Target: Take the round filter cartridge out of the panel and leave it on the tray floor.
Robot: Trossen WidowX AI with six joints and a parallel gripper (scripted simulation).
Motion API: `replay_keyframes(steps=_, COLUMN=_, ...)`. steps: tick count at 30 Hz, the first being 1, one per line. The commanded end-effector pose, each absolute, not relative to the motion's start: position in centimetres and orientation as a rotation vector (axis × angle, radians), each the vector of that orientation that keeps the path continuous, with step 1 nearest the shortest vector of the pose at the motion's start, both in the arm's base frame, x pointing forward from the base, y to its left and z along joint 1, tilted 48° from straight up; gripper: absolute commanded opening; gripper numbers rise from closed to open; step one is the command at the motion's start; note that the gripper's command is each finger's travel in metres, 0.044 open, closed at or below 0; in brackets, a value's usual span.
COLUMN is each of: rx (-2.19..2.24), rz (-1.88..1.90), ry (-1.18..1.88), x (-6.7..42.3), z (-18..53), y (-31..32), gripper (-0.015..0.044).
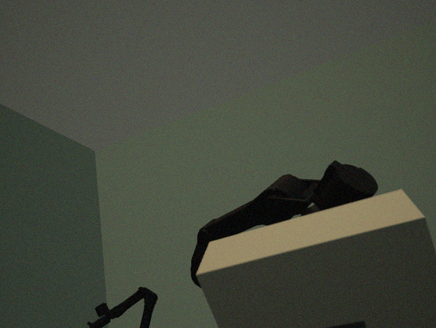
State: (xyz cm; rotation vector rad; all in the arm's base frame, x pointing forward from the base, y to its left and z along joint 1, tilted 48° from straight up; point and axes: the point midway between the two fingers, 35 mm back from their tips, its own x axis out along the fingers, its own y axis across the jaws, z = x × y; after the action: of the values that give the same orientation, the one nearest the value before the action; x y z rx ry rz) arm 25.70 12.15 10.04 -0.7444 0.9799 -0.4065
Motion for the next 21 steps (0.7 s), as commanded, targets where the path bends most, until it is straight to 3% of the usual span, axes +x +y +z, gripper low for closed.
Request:
replay_keyframes(steps=1, rx=-0.75, rz=-0.409, ry=0.976, x=26.03, z=9.76, y=11.67, gripper=0.0305)
replay_keyframes(steps=7, rx=-0.751, rz=-0.41, ry=0.974, x=26.43, z=9.31, y=11.08, gripper=0.0305)
replay_keyframes(steps=9, rx=-0.745, rz=-0.409, ry=0.979, x=26.23, z=9.44, y=11.4, gripper=0.0252)
replay_keyframes(steps=19, rx=-0.745, rz=-0.409, ry=0.979, x=26.23, z=9.44, y=11.4, gripper=0.0186)
replay_keyframes(steps=21, rx=-0.745, rz=-0.409, ry=0.979, x=26.23, z=9.44, y=11.4, gripper=0.0133)
